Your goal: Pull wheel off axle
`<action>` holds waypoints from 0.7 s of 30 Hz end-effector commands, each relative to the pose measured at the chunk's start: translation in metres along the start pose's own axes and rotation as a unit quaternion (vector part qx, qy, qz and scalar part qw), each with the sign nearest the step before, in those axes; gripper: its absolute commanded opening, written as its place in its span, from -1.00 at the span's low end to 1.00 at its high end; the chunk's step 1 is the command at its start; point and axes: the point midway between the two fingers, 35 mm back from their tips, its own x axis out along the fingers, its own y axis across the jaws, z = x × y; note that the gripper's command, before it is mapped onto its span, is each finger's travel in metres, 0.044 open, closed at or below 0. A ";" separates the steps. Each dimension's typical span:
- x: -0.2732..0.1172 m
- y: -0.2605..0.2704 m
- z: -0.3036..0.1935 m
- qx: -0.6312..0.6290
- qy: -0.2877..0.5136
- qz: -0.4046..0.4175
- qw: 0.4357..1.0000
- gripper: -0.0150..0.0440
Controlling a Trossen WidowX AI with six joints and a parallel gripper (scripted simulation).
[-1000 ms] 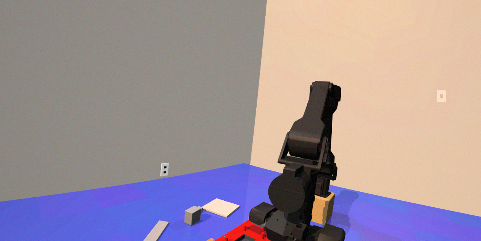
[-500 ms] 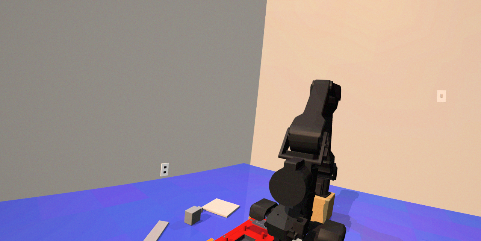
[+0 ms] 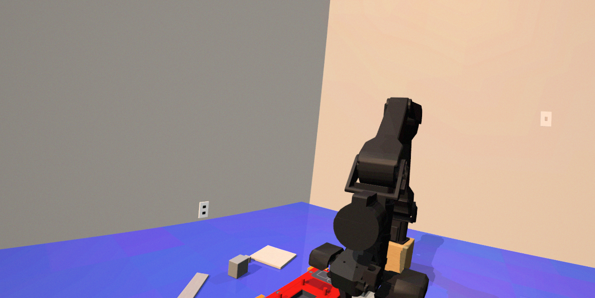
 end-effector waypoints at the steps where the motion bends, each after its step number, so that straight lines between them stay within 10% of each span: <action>1: -0.004 0.000 0.001 0.000 -0.002 0.001 1.000 -0.49; 21: -0.011 0.000 0.001 0.000 -0.003 0.002 1.000 -0.49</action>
